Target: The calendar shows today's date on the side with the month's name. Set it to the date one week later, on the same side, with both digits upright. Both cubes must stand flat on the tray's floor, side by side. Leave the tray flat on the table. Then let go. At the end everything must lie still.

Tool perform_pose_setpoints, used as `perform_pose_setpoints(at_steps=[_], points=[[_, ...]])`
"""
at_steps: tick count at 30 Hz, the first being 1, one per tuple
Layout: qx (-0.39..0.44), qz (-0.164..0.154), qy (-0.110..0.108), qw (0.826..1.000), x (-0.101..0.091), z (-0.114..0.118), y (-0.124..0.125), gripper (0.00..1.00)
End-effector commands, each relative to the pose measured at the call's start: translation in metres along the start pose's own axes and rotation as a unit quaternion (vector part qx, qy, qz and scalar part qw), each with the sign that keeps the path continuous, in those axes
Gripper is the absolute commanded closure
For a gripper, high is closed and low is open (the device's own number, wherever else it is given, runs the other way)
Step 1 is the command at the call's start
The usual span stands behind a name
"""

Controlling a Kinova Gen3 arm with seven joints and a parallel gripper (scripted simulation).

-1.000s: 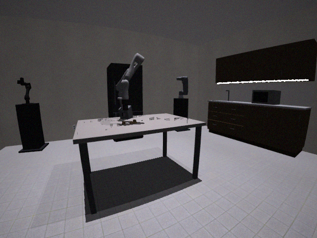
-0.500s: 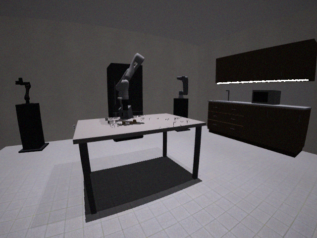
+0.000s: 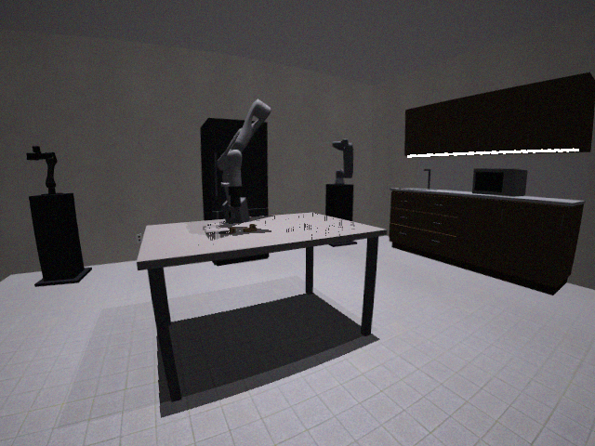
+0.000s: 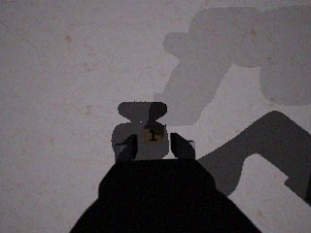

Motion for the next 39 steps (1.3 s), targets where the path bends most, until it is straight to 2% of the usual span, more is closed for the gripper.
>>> perform_pose_setpoints(at_steps=[1,24,39], points=[[0.000,0.000,0.000,1.000,0.001,0.000,0.000,0.13],[0.000,0.000,0.000,1.000,0.019,0.000,0.000,0.13],[0.000,0.000,0.000,1.000,0.041,-0.001,0.000,0.13]])
Point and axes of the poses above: the point where the finger pads meet when closed, its own x axis out along the fingers, its own z axis across the jaws, y = z × x, the point moved 2 cm from there along -x, back along the fingers, and after that the axes turned 5 degrees about x, right-handed, at the moved point
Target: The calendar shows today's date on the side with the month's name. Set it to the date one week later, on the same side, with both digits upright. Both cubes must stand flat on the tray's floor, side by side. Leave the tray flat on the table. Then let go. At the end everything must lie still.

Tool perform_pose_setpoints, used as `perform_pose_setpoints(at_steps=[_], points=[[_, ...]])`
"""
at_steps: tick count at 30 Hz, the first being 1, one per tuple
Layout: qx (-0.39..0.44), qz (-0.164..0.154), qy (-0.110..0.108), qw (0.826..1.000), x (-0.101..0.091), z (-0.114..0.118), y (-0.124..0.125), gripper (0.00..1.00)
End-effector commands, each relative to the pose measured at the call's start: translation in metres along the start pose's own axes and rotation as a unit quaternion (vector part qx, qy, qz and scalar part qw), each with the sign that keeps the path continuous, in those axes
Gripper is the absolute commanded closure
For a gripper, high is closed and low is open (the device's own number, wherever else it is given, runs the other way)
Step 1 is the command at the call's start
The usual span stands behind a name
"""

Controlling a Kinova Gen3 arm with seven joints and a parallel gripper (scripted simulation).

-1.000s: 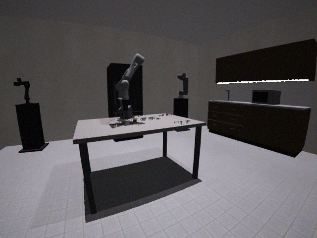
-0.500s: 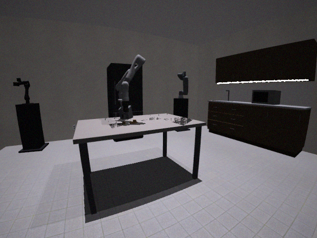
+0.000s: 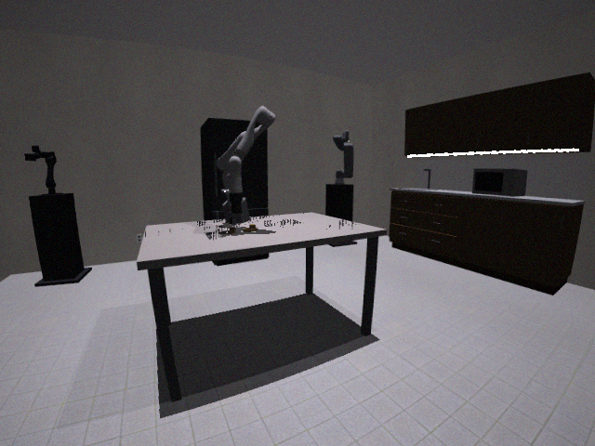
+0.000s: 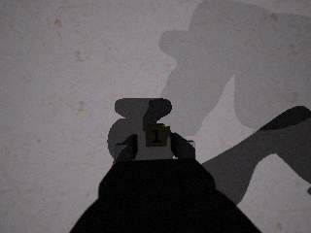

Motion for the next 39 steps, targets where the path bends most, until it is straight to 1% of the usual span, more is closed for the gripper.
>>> perform_pose_setpoints(at_steps=[1,13,39], points=[[0.002,0.005,-0.004,1.000,0.0035,0.0028,0.0041,0.13],[0.002,0.005,-0.004,1.000,0.0115,0.0027,0.0041,0.13],[0.002,0.005,-0.004,1.000,0.0119,0.0027,0.0041,0.13]])
Point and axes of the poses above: the point where the finger pads meet when closed, its own x axis out along the fingers, its own z axis across the jaws, y = z × x, the point moved 2 cm from there along -x, back along the fingers, and after that the axes turned 5 degrees about x, right-handed, at the moved point
